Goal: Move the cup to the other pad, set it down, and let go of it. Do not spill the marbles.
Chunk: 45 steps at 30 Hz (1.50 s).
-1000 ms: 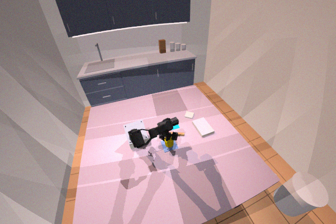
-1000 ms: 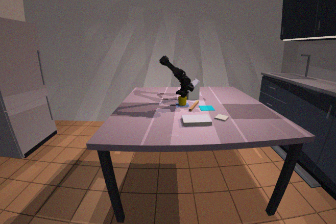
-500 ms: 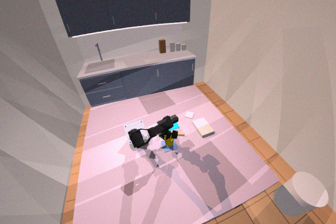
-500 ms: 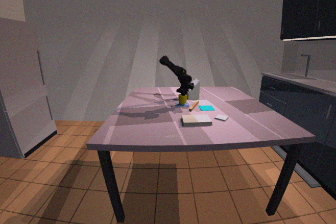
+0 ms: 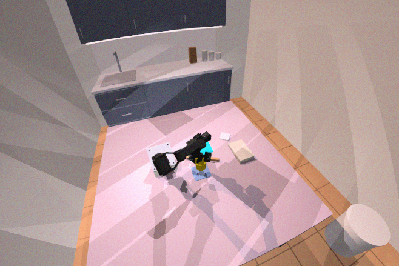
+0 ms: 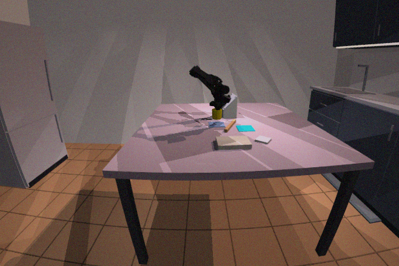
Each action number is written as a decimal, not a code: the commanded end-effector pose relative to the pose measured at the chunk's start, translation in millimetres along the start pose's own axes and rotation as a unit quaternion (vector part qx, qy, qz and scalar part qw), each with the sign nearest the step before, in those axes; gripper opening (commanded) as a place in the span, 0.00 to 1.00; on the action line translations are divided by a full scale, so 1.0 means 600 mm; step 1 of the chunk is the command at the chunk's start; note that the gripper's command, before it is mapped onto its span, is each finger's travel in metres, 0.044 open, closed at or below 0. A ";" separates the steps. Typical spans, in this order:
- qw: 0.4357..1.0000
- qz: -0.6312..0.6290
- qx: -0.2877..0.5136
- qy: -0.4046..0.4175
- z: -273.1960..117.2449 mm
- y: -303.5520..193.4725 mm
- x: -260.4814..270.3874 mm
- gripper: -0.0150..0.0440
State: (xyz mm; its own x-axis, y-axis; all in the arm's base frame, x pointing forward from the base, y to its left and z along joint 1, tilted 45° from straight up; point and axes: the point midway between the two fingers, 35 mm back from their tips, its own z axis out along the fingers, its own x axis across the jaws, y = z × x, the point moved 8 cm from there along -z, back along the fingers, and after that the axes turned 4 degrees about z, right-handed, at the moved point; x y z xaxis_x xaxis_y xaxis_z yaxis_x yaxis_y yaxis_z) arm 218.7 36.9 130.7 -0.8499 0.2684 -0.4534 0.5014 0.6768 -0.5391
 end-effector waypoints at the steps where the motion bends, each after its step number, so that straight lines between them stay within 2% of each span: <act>1: 1.000 -0.001 -0.001 -0.001 0.000 0.000 0.000 0.25; 14: 1.000 -0.001 -0.001 0.000 0.000 0.005 0.001 0.25; 45: 1.000 0.001 -0.002 0.002 -0.003 0.091 0.013 0.25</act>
State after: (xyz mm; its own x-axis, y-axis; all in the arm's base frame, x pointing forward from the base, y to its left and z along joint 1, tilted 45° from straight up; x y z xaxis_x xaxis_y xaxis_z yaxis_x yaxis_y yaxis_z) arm 237.0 73.7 101.7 -0.8525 0.2667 -0.4497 0.4976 0.6778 -0.5413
